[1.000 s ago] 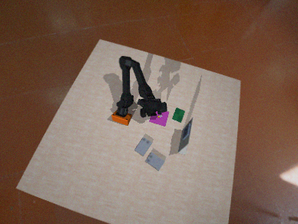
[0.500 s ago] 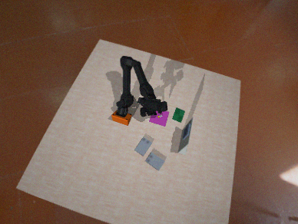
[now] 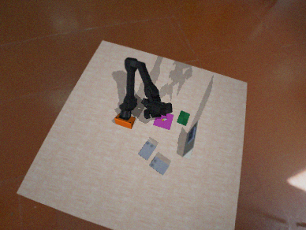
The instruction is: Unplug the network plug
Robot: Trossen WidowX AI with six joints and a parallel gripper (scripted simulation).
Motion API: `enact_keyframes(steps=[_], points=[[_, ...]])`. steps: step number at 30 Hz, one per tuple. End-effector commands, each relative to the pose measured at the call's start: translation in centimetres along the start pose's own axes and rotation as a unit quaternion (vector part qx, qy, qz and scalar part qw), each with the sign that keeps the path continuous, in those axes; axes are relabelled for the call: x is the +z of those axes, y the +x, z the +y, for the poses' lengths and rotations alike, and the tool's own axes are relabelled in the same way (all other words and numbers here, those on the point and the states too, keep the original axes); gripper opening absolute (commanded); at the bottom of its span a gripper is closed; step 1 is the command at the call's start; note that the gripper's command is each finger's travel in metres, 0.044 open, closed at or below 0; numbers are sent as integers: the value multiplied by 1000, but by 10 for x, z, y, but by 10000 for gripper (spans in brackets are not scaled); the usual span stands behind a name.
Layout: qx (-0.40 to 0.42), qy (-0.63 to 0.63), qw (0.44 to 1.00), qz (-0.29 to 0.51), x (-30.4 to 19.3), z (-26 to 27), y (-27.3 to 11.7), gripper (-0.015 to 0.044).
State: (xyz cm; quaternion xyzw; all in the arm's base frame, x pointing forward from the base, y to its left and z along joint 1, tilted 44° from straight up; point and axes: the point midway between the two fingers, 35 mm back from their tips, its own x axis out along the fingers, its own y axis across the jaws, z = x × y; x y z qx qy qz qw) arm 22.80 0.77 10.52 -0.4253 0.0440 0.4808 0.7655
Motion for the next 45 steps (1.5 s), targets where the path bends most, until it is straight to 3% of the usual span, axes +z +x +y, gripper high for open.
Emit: enact_keyframes(steps=[1,31,45], points=[[-3,-3,1000,-1,0,-4,-4,156],[-7,2,1000,-5,4,-17,-30,156],[-16,26,999,14,1,-43,-63,156]])
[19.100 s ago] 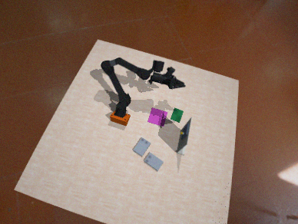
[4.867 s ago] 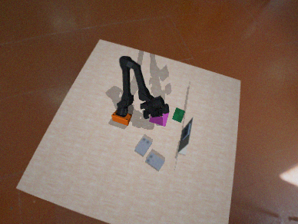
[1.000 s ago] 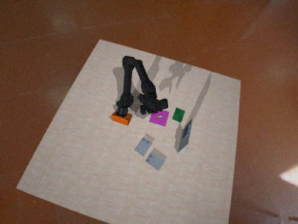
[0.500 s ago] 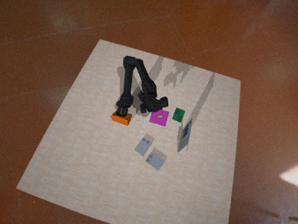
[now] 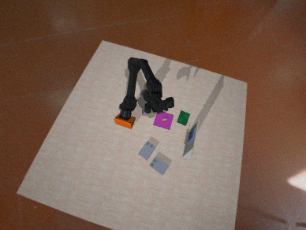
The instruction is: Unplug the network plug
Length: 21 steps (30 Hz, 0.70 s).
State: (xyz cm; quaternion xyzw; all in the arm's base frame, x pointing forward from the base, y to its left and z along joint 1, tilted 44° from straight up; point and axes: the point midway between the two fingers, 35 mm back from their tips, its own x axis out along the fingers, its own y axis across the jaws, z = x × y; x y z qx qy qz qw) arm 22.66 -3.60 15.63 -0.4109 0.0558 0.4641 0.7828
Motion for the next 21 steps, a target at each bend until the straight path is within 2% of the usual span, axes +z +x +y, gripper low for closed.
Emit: enact_keyframes(steps=[1,21], points=[[-1,3,1000,7,-1,-7,-9,156],[-17,37,999,28,4,-38,-60,156]])
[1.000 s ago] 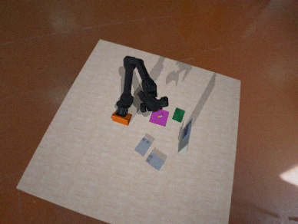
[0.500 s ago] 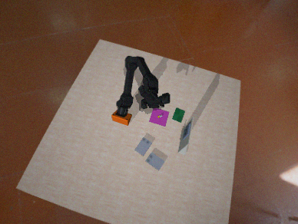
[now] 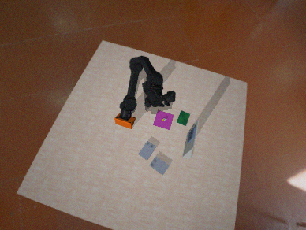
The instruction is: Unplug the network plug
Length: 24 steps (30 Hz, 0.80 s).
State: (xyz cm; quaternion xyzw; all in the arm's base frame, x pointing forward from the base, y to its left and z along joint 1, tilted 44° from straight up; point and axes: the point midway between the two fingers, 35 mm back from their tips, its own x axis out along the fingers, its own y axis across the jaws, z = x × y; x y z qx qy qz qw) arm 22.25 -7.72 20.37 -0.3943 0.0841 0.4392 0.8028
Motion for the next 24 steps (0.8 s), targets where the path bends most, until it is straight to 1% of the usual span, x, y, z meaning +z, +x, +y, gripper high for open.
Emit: enact_keyframes(steps=[1,2,13,24], points=[[-1,2,1000,5,0,-5,-8,156],[-1,2,1000,5,0,-5,-9,156],[-1,2,1000,5,0,-5,-9,440],[-1,2,1000,5,0,-5,-9,440]])
